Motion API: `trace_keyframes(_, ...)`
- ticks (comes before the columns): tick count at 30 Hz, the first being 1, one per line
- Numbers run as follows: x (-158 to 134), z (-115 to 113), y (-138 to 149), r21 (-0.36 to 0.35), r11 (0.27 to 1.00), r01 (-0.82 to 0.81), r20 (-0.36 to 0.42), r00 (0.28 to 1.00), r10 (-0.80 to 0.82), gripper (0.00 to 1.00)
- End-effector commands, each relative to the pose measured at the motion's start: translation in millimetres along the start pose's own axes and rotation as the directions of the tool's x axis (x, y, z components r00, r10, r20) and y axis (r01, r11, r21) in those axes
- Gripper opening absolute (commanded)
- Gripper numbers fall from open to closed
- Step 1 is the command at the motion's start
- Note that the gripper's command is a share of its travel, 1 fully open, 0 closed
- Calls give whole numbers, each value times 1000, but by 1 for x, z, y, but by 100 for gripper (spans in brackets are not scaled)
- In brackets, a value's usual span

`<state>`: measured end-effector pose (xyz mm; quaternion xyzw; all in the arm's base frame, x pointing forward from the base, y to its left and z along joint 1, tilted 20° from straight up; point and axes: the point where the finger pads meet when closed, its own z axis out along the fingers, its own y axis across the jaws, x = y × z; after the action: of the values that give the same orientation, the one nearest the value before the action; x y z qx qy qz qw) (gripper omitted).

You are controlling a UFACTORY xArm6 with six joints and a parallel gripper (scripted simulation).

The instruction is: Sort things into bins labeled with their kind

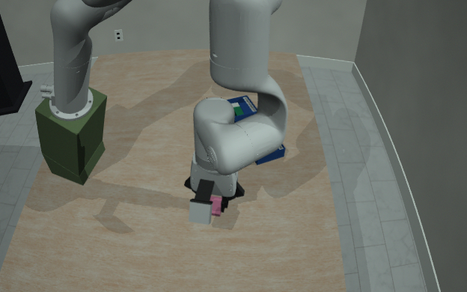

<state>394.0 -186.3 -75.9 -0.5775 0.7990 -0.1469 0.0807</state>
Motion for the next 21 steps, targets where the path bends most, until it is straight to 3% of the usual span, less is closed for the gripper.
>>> trace_keyframes(1, 2, -10, -1, 6, 1000, 0, 4, 1000, 0, 0)
trace_keyframes(18, 5, -58, 4, 9, 1000, 0, 9, 1000, 0, 0)
trace_keyframes(21, 5, -58, 4, 9, 1000, 0, 9, 1000, 0, 0)
